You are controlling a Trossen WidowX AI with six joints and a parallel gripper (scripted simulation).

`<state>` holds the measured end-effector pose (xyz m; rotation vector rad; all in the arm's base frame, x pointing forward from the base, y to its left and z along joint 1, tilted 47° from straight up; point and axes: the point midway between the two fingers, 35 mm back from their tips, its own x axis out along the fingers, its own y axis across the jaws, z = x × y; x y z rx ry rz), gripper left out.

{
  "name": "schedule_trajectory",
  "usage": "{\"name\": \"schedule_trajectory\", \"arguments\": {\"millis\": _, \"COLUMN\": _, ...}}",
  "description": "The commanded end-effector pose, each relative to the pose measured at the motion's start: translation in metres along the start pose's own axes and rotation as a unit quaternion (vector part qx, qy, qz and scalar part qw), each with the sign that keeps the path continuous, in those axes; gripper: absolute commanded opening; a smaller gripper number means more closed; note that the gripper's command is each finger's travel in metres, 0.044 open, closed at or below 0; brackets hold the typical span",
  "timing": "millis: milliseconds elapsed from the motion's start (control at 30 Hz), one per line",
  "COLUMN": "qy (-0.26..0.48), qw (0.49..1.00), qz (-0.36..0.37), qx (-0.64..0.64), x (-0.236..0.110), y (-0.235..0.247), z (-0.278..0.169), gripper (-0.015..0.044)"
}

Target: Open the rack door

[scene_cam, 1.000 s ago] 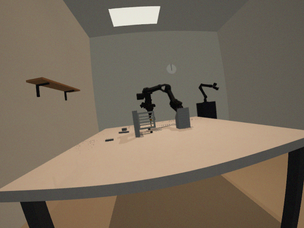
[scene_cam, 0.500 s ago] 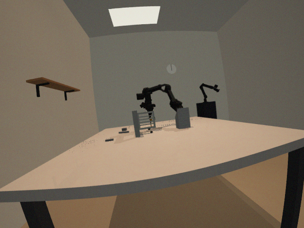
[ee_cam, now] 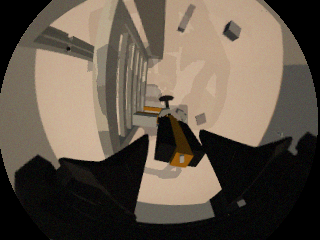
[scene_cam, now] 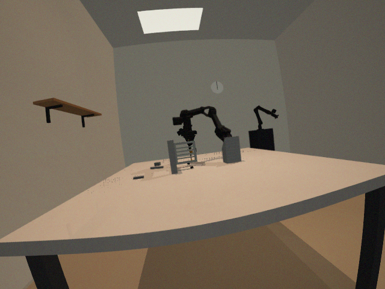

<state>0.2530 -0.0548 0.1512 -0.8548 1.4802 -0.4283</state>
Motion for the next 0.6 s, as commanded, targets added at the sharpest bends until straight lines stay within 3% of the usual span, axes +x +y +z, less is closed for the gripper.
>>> {"name": "schedule_trajectory", "arguments": {"millis": 0, "qy": -0.001, "qw": 1.000, "qz": 0.003, "qx": -0.002, "x": -0.006, "y": 0.000, "z": 0.001, "gripper": 0.0297}}
{"name": "schedule_trajectory", "arguments": {"millis": 567, "qy": -0.003, "qw": 1.000, "qz": 0.003, "qx": -0.024, "x": -0.031, "y": 0.001, "z": 0.002, "gripper": 0.0297}}
